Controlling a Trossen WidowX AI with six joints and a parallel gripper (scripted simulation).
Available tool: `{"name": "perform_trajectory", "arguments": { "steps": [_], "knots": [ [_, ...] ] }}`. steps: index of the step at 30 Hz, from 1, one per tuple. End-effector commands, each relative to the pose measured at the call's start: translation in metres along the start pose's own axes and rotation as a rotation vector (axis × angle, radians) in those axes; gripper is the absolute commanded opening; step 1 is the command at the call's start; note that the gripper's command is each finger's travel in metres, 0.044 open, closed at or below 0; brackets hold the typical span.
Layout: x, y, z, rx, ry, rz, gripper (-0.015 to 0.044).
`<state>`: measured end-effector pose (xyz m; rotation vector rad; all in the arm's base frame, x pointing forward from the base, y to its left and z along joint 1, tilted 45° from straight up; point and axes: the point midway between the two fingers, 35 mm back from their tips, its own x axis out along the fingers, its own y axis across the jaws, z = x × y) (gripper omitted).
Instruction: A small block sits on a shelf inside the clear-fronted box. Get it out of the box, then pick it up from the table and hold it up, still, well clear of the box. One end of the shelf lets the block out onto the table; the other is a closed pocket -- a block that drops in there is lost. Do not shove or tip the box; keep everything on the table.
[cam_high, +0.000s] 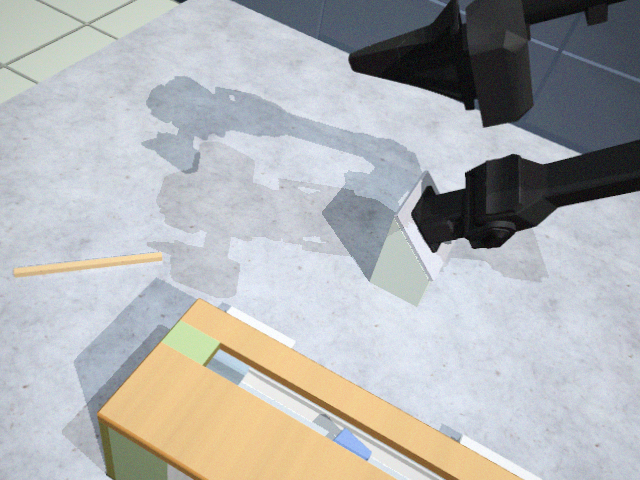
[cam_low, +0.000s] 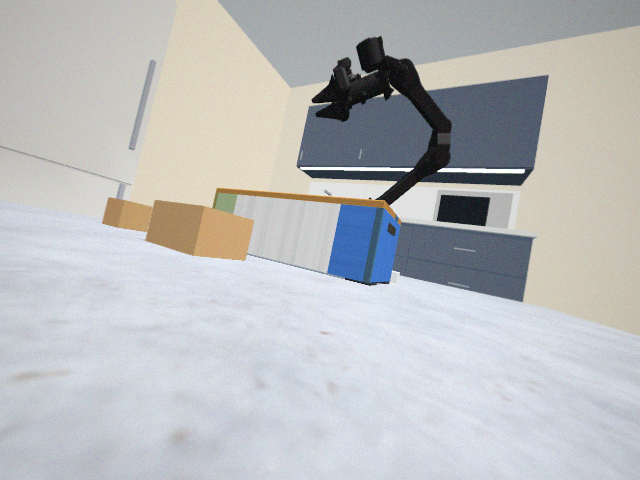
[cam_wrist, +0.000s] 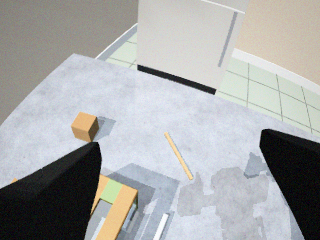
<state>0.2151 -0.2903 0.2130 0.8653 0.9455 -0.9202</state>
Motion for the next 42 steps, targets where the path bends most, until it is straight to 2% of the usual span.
{"name": "perform_trajectory", "arguments": {
  "steps": [1,10,18,25,32,42],
  "knots": [
    [0.046,0.035,-0.051,-0.636,0.259,0.187,0.0400],
    [0.072,0.062,-0.101,-1.195,0.401,0.485,0.0400],
    [0.086,0.083,-0.146,-1.628,0.420,0.843,0.0400],
    [0.093,0.098,-0.184,-1.934,0.324,1.204,0.0400],
    [0.095,0.112,-0.220,-2.156,0.091,1.590,0.0400],
    [0.095,0.114,-0.223,-2.174,0.057,1.631,0.0400]
  ]
}}
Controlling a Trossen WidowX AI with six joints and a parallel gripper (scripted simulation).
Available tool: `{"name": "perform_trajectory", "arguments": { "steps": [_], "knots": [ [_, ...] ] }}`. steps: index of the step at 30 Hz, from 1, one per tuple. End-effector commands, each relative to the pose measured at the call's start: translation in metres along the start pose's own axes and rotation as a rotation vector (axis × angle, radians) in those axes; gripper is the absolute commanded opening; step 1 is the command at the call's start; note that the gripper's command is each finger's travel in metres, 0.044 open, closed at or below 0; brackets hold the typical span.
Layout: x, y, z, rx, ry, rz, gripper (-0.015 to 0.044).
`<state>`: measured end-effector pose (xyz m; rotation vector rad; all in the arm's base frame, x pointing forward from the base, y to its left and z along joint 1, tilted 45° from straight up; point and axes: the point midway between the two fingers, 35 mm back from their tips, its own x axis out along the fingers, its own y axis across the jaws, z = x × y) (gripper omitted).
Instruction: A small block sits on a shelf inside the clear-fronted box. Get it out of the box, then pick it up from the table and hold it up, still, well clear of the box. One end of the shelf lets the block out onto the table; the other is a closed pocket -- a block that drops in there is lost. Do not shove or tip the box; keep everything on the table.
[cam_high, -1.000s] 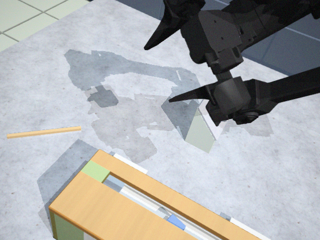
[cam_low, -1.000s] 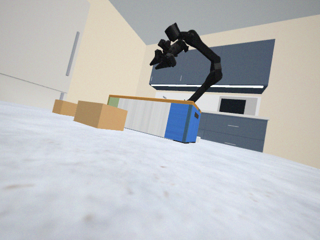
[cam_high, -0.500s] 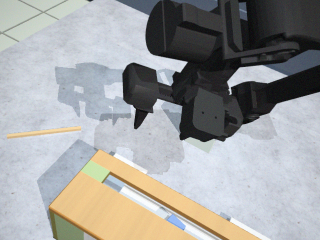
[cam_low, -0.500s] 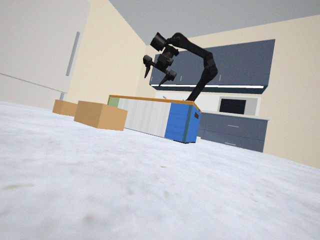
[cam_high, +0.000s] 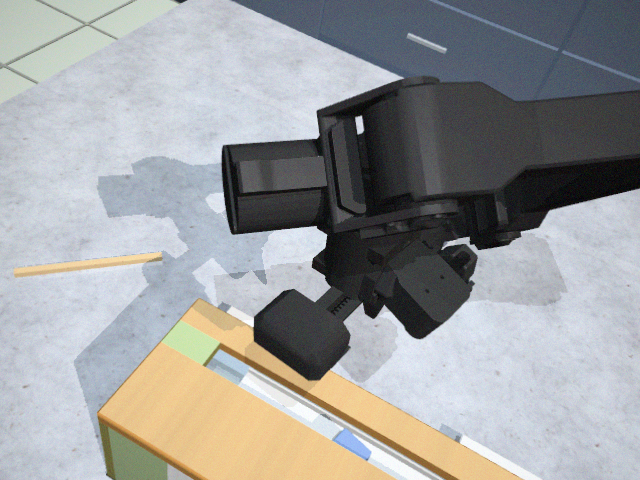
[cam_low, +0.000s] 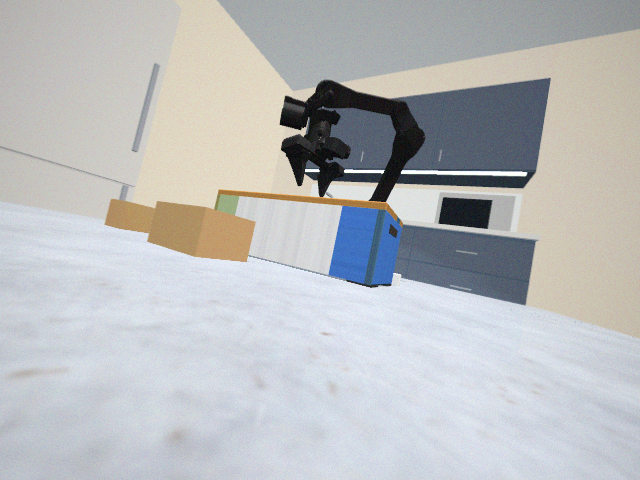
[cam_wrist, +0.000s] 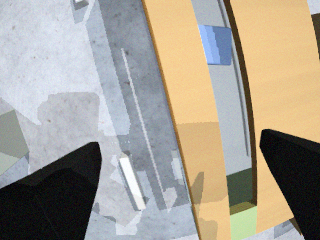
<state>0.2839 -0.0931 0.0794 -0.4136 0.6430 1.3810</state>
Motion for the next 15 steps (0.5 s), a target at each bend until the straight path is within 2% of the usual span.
{"name": "perform_trajectory", "arguments": {
  "steps": [1,15],
  "knots": [
    [0.0199,0.0011,0.0080,-0.181,-0.102,0.039,0.0400],
    [0.0285,0.0002,0.0064,-0.181,-0.101,0.038,0.0400]
  ]
}}
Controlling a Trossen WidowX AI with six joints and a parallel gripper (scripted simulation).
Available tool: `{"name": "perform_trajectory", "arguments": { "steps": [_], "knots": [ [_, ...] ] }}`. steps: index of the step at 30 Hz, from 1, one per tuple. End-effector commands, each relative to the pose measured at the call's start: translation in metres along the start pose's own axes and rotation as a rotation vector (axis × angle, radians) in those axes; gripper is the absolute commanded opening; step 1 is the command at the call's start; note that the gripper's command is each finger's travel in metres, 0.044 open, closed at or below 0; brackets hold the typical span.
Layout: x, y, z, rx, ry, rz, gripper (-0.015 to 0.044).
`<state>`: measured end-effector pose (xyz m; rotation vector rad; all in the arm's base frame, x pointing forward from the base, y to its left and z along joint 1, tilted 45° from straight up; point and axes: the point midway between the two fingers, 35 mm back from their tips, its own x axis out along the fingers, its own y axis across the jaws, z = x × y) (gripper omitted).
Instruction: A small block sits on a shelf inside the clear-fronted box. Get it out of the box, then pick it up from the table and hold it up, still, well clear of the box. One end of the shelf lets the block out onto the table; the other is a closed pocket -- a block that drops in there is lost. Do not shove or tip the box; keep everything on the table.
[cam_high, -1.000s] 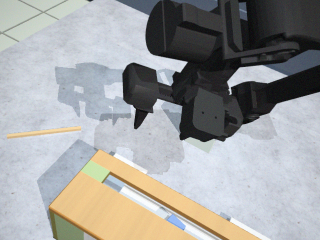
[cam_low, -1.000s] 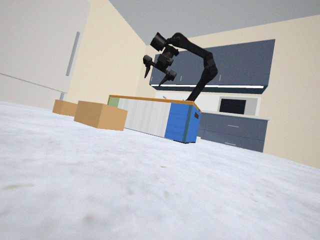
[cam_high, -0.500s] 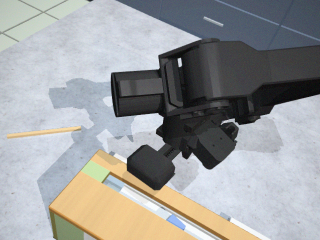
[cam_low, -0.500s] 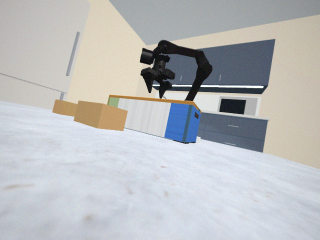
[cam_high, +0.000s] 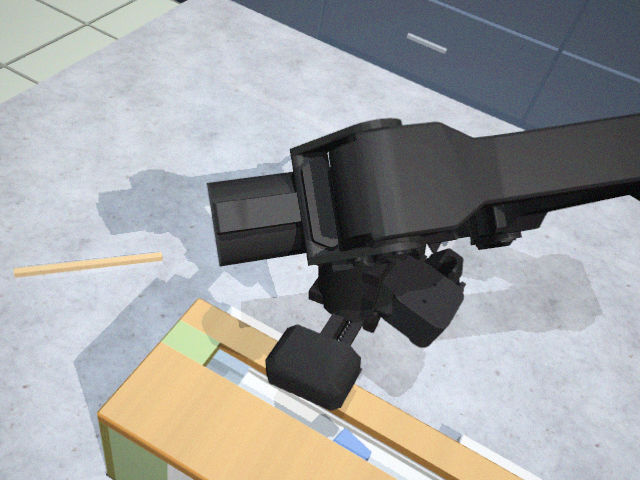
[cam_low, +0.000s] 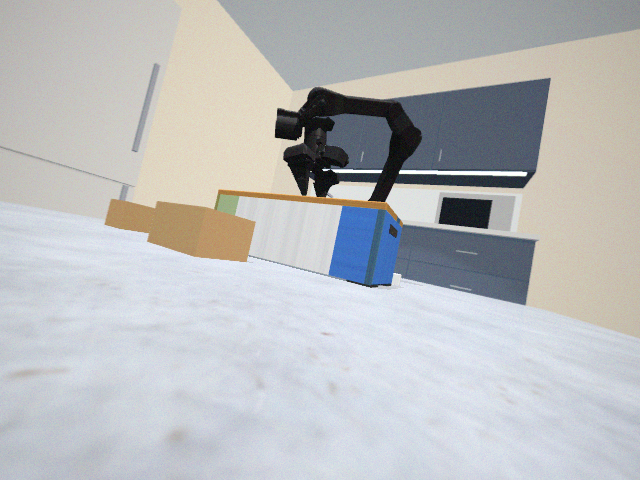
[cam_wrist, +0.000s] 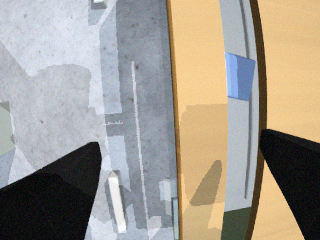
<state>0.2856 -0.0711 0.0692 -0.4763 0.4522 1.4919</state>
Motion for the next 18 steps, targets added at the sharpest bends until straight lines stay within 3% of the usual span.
{"name": "perform_trajectory", "arguments": {
  "steps": [1,18],
  "knots": [
    [0.007,-0.001,-0.001,-0.002,-0.005,-0.001,0.0400],
    [0.034,-0.002,-0.008,-0.002,-0.004,-0.001,0.0400]
  ]
}}
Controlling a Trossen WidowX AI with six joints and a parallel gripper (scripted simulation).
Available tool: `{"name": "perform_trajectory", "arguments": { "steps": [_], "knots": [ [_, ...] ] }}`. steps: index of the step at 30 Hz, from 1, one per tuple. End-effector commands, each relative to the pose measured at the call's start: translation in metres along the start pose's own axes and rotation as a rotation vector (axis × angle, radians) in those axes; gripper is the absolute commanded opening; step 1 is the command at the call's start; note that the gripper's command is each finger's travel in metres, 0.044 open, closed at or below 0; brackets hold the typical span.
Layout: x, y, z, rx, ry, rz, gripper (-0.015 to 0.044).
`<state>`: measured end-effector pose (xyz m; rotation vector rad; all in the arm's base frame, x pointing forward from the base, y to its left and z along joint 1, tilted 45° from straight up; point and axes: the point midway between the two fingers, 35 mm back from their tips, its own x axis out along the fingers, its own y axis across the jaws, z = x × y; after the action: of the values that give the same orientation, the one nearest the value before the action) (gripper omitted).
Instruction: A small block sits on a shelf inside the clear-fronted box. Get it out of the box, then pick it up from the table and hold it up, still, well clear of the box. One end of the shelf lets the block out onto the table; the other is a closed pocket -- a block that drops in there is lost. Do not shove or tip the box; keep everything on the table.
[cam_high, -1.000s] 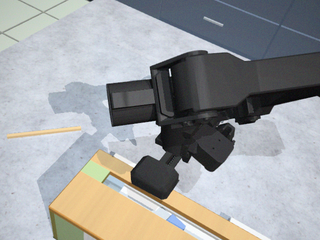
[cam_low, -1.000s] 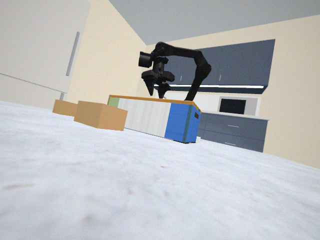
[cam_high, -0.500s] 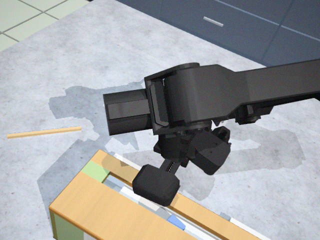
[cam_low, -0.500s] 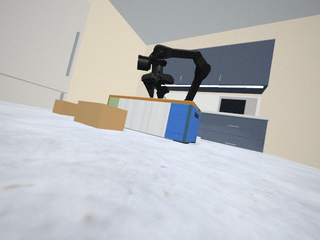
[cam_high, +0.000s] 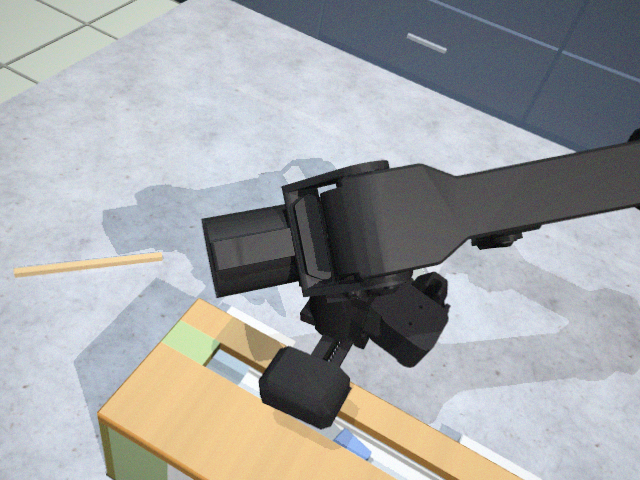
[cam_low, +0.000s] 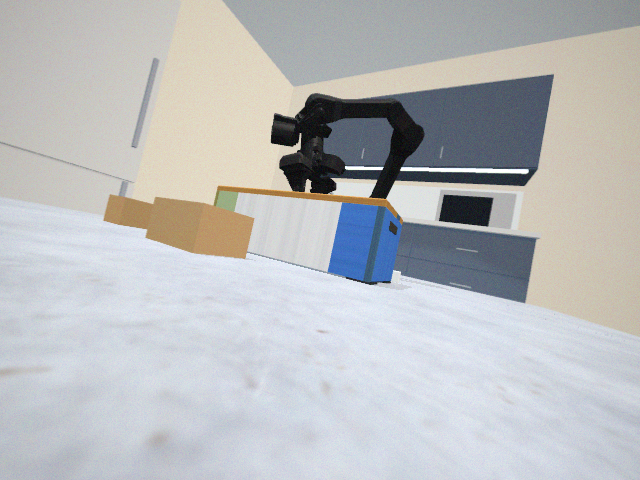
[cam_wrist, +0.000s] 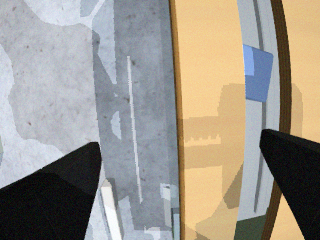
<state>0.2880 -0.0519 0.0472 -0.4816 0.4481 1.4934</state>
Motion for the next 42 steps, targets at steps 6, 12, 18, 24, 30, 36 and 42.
{"name": "perform_trajectory", "arguments": {
  "steps": [6,12,18,24,30,36,42],
  "knots": [
    [0.015,0.000,-0.002,0.004,-0.005,-0.001,0.0400],
    [0.025,0.001,-0.004,0.003,-0.006,-0.001,0.0400],
    [0.034,0.002,-0.006,0.003,-0.007,-0.001,0.0400],
    [0.042,0.003,-0.007,0.003,-0.009,-0.001,0.0400],
    [0.039,0.002,-0.003,-0.001,-0.004,0.001,0.0400],
    [0.042,0.002,0.008,-0.001,-0.004,0.001,0.0400],
    [0.044,0.002,0.018,-0.001,-0.005,0.001,0.0400]
  ]
}}
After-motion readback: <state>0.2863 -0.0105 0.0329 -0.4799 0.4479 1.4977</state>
